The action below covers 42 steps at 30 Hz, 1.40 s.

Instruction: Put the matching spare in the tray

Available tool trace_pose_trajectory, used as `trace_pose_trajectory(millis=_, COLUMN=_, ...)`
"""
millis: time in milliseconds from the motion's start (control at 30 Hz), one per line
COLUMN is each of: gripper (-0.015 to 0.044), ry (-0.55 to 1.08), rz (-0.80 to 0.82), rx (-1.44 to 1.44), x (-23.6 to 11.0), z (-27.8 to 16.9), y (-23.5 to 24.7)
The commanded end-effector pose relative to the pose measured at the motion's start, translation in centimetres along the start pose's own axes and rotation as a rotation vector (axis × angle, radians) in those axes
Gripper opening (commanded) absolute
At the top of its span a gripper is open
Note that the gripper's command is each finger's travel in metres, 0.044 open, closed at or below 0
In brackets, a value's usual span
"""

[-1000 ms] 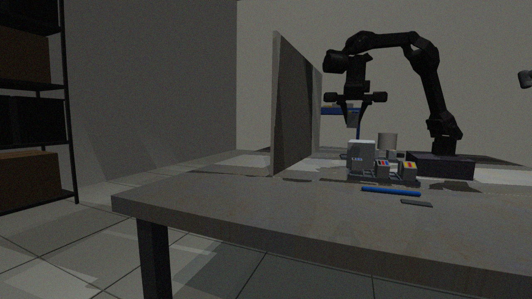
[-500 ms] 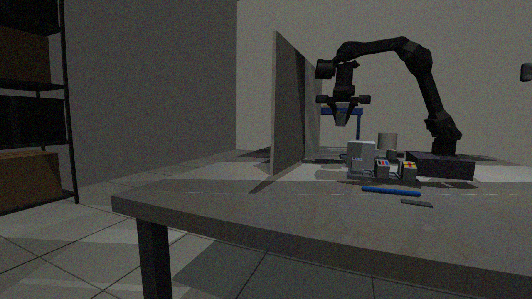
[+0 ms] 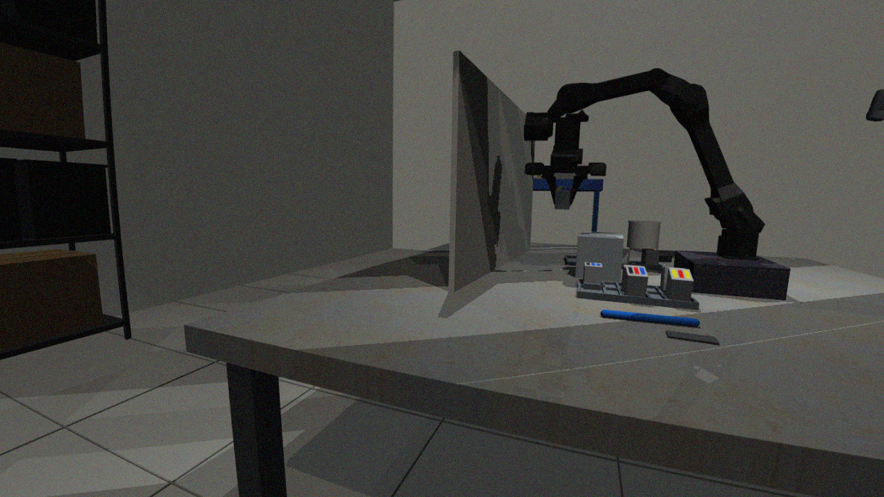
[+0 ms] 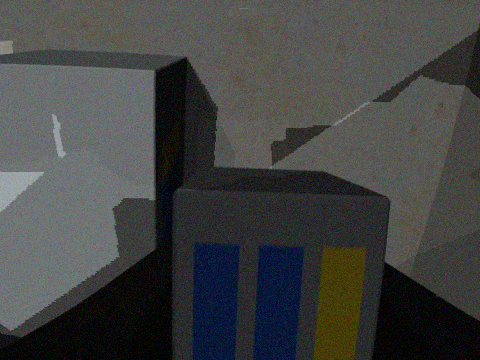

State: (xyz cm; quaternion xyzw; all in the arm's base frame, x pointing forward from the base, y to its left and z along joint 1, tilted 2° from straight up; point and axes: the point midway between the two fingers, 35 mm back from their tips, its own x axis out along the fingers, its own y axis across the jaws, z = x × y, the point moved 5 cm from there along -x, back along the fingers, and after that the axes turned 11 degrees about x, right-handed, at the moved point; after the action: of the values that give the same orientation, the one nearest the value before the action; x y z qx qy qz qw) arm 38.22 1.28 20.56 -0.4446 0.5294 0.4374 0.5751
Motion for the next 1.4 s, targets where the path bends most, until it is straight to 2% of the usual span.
trace_pose_trajectory(millis=0, gripper=0.0000, ry=0.000, rz=0.006, rx=-0.006, x=0.2, z=-2.6, y=-0.5)
trace_pose_trajectory(millis=467, gripper=0.0000, ry=0.012, rz=0.009, rx=-0.017, x=0.1, z=-11.8, y=-0.9)
trace_pose_trajectory(millis=933, gripper=0.0000, ry=0.019, rz=0.015, rx=-0.027, x=0.0, z=-20.7, y=0.8)
trace_pose_trajectory(millis=1367, gripper=0.0000, ry=0.019, rz=0.015, rx=-0.027, x=0.7, z=-21.3, y=0.8)
